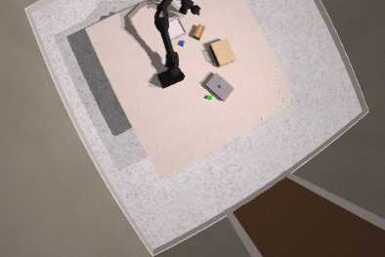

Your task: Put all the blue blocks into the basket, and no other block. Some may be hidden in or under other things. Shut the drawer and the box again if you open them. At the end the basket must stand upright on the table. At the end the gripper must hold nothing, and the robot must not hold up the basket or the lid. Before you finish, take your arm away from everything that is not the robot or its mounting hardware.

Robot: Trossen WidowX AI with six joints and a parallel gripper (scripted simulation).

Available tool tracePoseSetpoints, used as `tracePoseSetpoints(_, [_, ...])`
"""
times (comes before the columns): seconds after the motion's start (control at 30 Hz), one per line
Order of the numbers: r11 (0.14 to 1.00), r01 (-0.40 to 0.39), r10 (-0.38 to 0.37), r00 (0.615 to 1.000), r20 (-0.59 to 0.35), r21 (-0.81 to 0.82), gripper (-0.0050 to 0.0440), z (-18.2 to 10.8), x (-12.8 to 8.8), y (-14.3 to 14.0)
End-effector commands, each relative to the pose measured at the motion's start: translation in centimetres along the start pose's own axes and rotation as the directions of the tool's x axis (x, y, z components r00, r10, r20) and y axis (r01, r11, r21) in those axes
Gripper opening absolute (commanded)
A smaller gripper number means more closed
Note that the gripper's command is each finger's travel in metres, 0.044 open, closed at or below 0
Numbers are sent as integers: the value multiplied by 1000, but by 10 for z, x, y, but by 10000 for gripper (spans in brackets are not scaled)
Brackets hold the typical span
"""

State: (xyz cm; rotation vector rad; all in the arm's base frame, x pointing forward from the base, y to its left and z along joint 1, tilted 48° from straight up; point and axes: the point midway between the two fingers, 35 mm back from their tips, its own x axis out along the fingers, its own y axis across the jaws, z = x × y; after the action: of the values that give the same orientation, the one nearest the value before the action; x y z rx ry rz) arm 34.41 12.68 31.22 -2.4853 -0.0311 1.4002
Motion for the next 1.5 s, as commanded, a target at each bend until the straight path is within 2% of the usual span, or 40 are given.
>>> tracePoseSetpoints(0.0, [1000,0,0,1000,0,0,400,0,0,0])
tracePoseSetpoints(0.53, [1000,0,0,1000,0,0,400,0,0,0])
tracePoseSetpoints(0.57, [998,0,-1,1000,23,63,234,6,2,8])
tracePoseSetpoints(0.73, [930,-27,-23,991,132,366,234,39,9,44])
tracePoseSetpoints(0.87, [810,-77,-58,976,210,582,234,59,11,62])
tracePoseSetpoints(0.97, [686,-130,-90,961,261,716,234,79,12,77])
tracePoseSetpoints(1.03, [591,-169,-117,950,291,789,234,79,12,77])
tracePoseSetpoints(1.1, [591,-169,-117,950,291,789,234,79,12,77])
tracePoseSetpoints(1.2, [431,-236,-158,930,331,871,234,105,11,91])
tracePoseSetpoints(1.27, [318,-282,-189,917,352,905,234,108,11,93])
tracePoseSetpoints(1.37, [141,-354,-237,895,379,925,234,136,10,104])
tracePoseSetpoints(1.47, [-37,-422,-290,872,394,906,234,136,10,104])
